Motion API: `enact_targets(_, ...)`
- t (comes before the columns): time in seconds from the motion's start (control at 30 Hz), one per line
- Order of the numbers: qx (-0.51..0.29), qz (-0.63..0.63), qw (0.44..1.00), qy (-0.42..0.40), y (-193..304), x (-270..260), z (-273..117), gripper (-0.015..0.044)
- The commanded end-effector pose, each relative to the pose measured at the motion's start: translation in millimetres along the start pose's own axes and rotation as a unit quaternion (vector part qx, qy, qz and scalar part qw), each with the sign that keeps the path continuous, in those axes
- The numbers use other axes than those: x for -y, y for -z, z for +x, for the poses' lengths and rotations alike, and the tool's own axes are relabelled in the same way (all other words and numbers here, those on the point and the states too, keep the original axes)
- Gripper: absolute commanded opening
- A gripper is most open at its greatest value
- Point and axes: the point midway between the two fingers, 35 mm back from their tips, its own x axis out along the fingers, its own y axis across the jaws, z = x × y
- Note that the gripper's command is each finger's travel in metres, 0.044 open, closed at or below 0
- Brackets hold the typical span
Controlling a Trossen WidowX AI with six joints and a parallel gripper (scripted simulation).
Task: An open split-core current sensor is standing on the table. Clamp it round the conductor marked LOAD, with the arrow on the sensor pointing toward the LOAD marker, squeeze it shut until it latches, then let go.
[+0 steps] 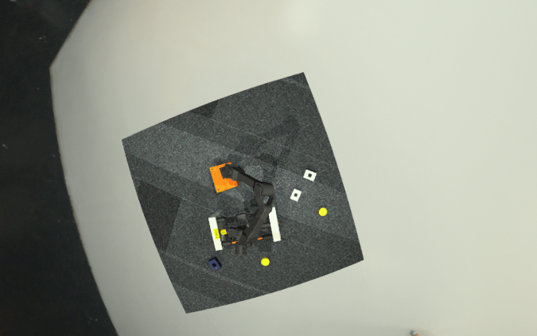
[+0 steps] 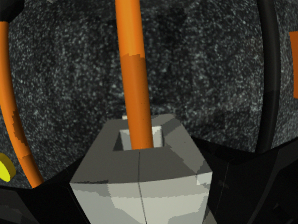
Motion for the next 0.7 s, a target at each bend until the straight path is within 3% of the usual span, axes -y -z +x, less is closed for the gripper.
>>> enact_targets(0.0, 0.000, 0.000, 1.000, 0.000, 0.0, 0.1, -0.1, 0.0256)
enact_targets(0.67, 0.000, 0.000, 1.000, 0.000, 0.0, 0.0, 0.0, 0.0236)
